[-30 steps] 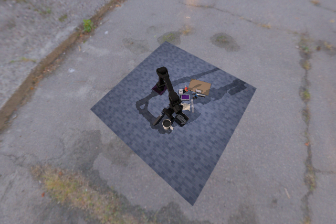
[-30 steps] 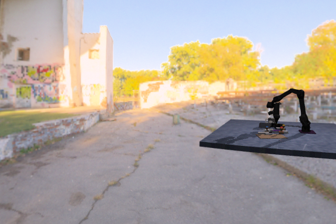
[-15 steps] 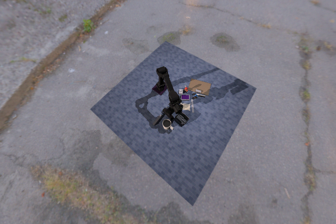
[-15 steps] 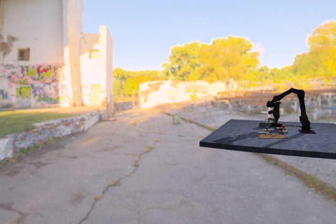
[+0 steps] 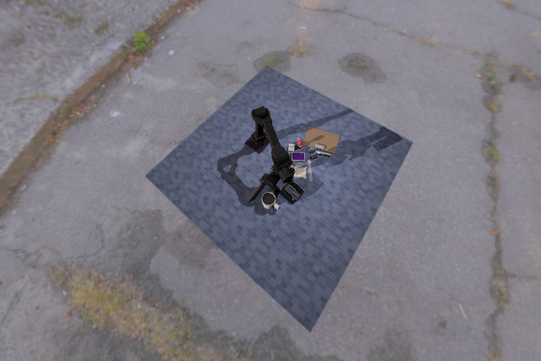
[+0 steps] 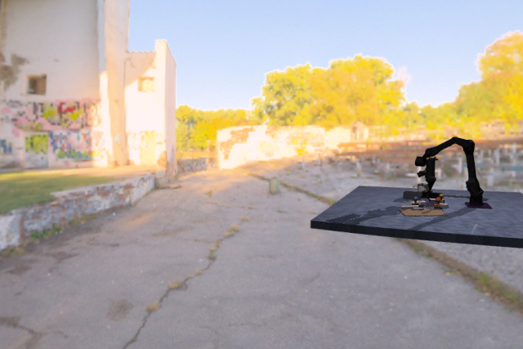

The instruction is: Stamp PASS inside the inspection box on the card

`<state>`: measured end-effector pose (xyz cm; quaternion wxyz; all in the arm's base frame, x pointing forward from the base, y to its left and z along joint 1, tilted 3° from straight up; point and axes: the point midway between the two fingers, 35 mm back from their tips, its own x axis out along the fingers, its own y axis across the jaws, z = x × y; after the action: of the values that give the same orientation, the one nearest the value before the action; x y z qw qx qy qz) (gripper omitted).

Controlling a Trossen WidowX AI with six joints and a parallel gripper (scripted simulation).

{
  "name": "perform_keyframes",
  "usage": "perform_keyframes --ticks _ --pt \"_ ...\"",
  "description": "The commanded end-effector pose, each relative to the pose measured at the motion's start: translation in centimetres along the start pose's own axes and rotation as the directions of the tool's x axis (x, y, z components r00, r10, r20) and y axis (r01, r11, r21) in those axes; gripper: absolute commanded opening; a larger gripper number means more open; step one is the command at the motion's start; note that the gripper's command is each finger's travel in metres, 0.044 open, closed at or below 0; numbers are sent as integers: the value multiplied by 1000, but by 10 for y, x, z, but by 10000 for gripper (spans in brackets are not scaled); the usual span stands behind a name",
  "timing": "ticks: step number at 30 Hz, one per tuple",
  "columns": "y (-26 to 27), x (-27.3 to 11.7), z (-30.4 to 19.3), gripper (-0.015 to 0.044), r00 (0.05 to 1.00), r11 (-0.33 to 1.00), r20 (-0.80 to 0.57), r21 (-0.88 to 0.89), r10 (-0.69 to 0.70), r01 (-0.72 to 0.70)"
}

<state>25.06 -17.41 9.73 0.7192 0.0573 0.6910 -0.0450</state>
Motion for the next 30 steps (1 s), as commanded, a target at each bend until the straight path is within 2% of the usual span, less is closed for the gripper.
perform_keyframes --ticks 1,30 --pt "-1 -3 1 0 1000 1000 2 2 -7 7" --pt "-1 -18 0 0 1000 1000 2 2 -12 12"
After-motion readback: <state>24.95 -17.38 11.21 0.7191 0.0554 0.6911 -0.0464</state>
